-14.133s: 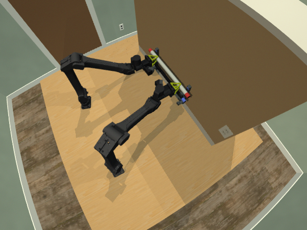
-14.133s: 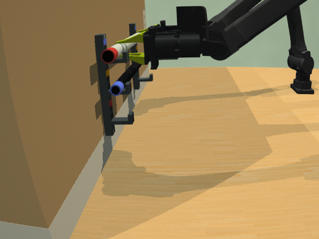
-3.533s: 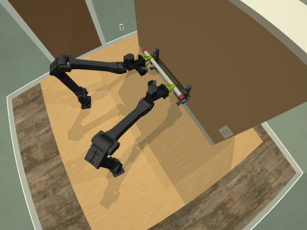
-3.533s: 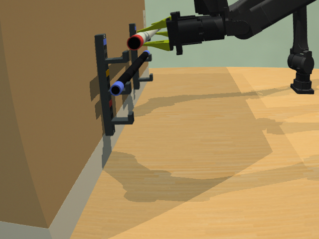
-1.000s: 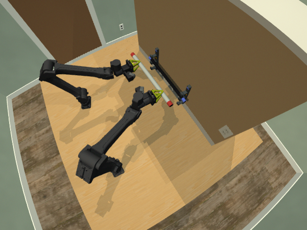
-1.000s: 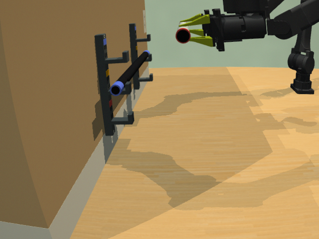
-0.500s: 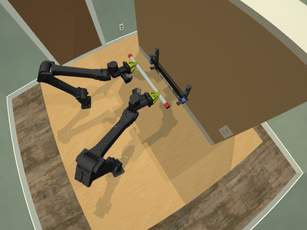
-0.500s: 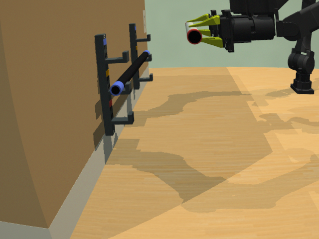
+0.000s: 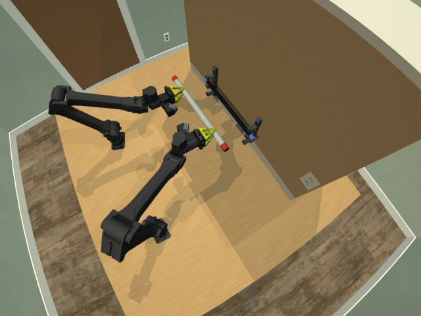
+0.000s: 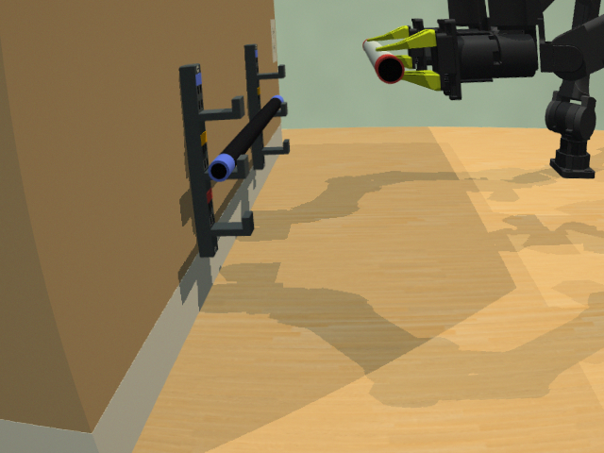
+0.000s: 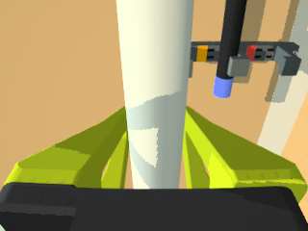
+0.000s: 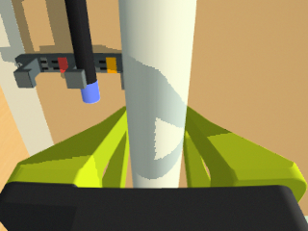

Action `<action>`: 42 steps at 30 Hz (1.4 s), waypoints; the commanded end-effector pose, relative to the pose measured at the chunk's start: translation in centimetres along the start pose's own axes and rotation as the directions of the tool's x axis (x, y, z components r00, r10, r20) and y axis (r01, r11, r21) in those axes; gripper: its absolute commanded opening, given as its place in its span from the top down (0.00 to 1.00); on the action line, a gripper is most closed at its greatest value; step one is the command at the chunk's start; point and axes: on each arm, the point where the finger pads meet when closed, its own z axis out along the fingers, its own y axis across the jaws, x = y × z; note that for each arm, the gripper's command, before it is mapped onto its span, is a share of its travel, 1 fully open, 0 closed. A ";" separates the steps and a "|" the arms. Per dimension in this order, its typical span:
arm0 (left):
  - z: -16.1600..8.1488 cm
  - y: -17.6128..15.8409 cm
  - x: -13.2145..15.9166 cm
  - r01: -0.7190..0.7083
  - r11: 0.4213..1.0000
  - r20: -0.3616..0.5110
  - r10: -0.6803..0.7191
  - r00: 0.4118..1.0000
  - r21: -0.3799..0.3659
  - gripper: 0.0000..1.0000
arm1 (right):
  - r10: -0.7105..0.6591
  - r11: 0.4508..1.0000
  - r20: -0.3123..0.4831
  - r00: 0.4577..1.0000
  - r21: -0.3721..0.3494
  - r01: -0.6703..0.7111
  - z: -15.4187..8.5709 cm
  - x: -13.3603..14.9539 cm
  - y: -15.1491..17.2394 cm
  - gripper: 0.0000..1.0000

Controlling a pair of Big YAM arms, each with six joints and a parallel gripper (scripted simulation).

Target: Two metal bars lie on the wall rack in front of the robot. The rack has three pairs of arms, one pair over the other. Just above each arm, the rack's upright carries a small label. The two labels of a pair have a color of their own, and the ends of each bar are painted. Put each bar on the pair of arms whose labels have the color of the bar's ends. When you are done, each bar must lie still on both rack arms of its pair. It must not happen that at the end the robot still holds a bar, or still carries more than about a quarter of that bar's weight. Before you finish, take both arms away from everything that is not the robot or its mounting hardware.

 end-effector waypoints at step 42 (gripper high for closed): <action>-5.7 3.3 0.1 0.018 0.996 -0.002 -0.018 1.000 -0.084 1.00 | 0.041 0.993 -0.015 0.999 0.109 -0.039 -5.3 0.5 -4.7 1.00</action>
